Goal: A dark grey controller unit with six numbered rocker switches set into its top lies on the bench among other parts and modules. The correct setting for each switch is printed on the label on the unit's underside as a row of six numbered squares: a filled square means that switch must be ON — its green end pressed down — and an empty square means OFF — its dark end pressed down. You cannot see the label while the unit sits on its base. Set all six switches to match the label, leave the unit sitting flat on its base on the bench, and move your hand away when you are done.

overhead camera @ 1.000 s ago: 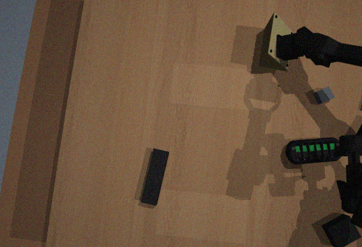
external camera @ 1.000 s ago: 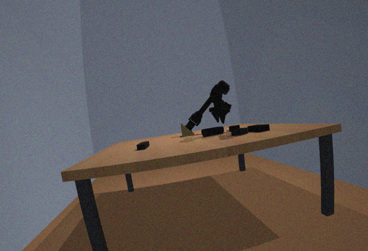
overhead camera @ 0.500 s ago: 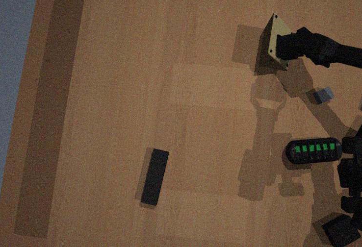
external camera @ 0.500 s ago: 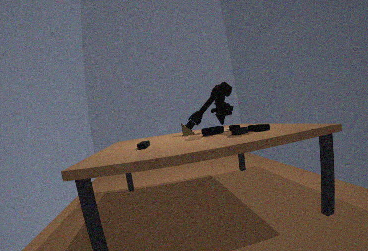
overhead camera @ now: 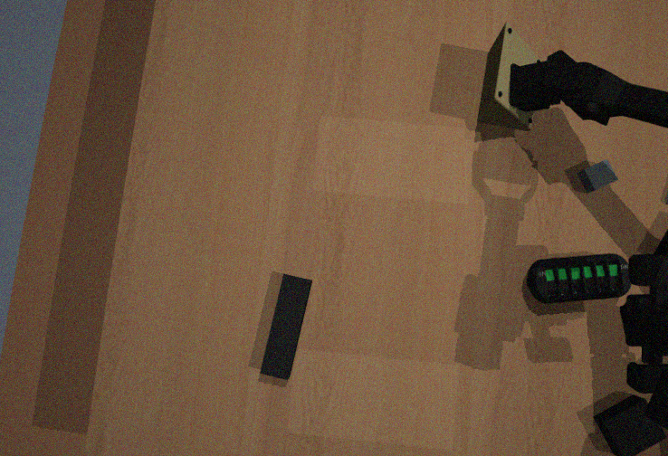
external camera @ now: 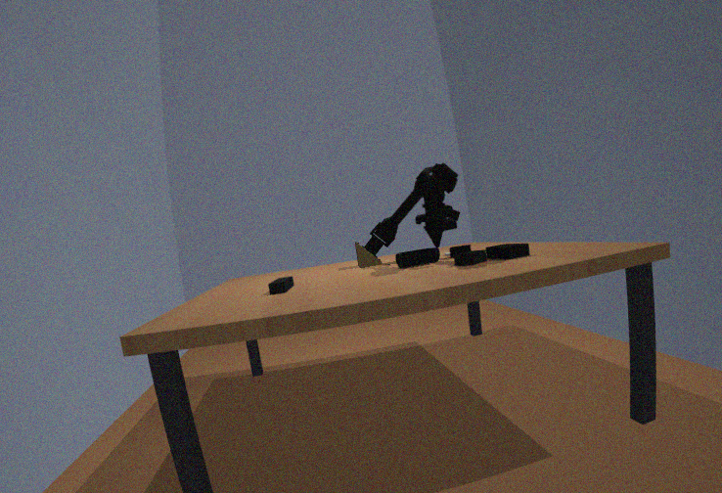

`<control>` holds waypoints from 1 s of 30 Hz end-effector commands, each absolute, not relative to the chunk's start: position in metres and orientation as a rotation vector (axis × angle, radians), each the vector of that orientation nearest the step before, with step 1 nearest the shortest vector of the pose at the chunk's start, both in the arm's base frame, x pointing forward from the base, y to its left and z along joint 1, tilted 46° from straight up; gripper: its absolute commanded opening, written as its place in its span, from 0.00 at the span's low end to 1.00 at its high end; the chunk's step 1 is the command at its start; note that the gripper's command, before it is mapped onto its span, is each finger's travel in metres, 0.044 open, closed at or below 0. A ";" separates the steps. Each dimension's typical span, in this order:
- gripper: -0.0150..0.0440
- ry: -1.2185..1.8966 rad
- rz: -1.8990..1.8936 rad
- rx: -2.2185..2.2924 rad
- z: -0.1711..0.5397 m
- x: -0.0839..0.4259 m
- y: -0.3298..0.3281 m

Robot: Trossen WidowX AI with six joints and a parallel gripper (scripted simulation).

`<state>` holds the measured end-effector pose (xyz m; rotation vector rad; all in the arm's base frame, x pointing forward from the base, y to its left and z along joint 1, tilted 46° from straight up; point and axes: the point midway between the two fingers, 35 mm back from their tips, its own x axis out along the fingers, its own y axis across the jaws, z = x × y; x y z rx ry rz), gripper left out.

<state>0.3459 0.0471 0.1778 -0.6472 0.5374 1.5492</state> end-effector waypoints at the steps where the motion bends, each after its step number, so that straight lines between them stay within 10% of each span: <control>1: 0.25 0.550 1.566 -0.655 0.172 0.348 0.053; 30: 0.25 0.587 1.638 -0.715 0.147 0.355 0.081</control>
